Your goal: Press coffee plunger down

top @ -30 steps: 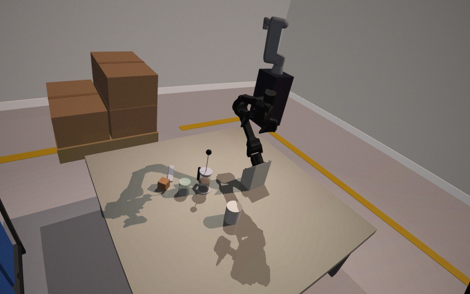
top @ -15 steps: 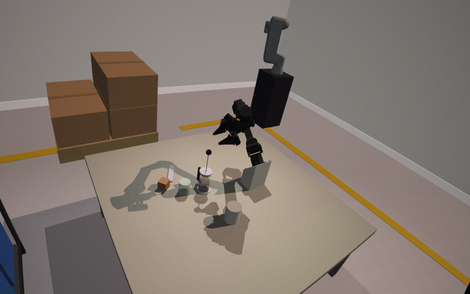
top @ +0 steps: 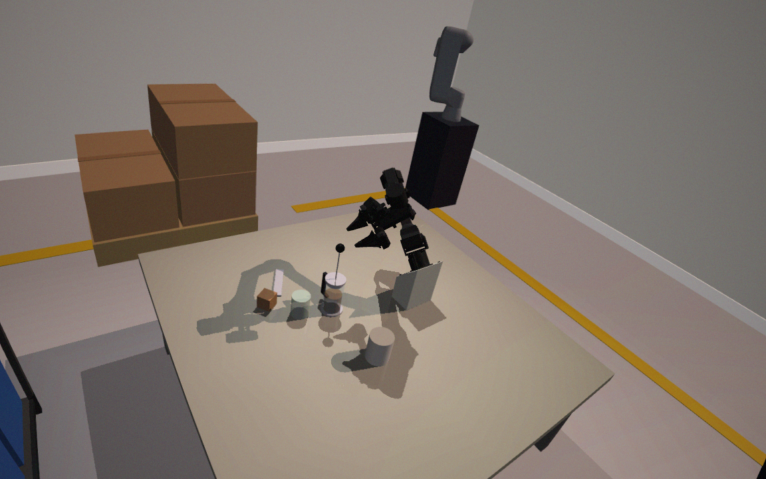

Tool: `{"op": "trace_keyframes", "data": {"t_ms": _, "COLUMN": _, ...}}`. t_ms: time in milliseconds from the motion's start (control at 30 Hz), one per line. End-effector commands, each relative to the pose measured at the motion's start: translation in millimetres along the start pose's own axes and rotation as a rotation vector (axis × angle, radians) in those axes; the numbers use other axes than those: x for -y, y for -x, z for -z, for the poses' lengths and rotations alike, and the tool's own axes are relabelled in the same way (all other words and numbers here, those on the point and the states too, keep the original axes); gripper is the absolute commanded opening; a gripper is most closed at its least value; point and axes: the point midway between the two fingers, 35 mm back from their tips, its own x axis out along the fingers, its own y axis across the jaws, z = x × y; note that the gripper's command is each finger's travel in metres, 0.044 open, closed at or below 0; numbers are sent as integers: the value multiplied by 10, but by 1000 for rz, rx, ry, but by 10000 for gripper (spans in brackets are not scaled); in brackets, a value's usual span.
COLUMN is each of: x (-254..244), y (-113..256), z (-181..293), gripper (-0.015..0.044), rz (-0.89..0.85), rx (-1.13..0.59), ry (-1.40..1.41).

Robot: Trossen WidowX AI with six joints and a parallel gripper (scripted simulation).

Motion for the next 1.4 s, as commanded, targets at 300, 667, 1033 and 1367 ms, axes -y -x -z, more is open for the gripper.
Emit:
{"op": "trace_keyframes", "data": {"t_ms": 300, "x": 40, "y": -157, "z": 181, "gripper": 440, "rz": -2, "rx": 9, "ry": -7}}
{"op": "trace_keyframes", "data": {"t_ms": 667, "x": 23, "y": -332, "z": 180, "gripper": 440, "rz": -6, "rx": 3, "ry": -9}}
{"op": "trace_keyframes", "data": {"t_ms": 1033, "x": 53, "y": -502, "z": 170, "gripper": 440, "rz": 1, "rx": 15, "ry": -7}}
{"op": "trace_keyframes", "data": {"t_ms": 1367, "x": 57, "y": -512, "z": 170, "gripper": 230, "rz": 2, "rx": 16, "ry": -7}}
